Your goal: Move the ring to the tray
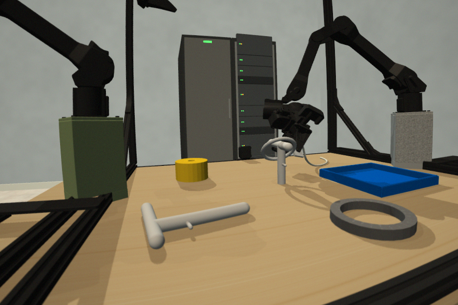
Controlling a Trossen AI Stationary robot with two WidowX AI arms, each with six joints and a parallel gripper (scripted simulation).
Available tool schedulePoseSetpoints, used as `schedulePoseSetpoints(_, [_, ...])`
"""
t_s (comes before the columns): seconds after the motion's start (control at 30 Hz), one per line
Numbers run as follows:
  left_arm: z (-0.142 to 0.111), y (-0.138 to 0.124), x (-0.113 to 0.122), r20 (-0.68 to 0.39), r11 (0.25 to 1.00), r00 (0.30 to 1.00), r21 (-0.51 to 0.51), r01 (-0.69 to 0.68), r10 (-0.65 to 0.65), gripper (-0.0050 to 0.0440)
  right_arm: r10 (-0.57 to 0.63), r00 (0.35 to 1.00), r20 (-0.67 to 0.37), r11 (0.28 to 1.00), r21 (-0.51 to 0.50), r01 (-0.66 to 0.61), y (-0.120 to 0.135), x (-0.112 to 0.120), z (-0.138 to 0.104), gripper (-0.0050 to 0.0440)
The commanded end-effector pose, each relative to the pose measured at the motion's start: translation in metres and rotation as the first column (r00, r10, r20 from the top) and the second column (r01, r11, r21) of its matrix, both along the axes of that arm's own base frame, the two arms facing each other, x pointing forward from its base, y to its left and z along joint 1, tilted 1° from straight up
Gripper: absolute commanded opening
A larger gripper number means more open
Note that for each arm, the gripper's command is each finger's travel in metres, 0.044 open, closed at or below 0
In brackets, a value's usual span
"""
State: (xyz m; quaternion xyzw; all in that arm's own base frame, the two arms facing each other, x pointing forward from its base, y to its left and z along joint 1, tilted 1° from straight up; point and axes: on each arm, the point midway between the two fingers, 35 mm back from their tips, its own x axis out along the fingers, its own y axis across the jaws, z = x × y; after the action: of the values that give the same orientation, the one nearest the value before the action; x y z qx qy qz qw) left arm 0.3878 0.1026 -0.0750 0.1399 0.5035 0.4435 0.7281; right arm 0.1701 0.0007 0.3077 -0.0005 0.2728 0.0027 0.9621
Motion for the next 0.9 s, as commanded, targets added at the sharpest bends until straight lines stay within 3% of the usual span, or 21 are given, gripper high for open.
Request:
schedulePoseSetpoints(0.0, [-0.003,-0.003,0.002,-0.003,1.0,1.0,0.024,-0.003,0.003,0.0,-0.006,1.0,-0.001,1.0,0.0,0.006,-0.001,0.0,0.0,0.04])
schedulePoseSetpoints(0.87, [-0.012,-0.019,0.007,-0.042,0.987,0.999,0.158,0.001,0.005,0.0,-0.006,1.0,-0.001,1.0,0.0,0.006,-0.001,0.0,0.0,0.04])
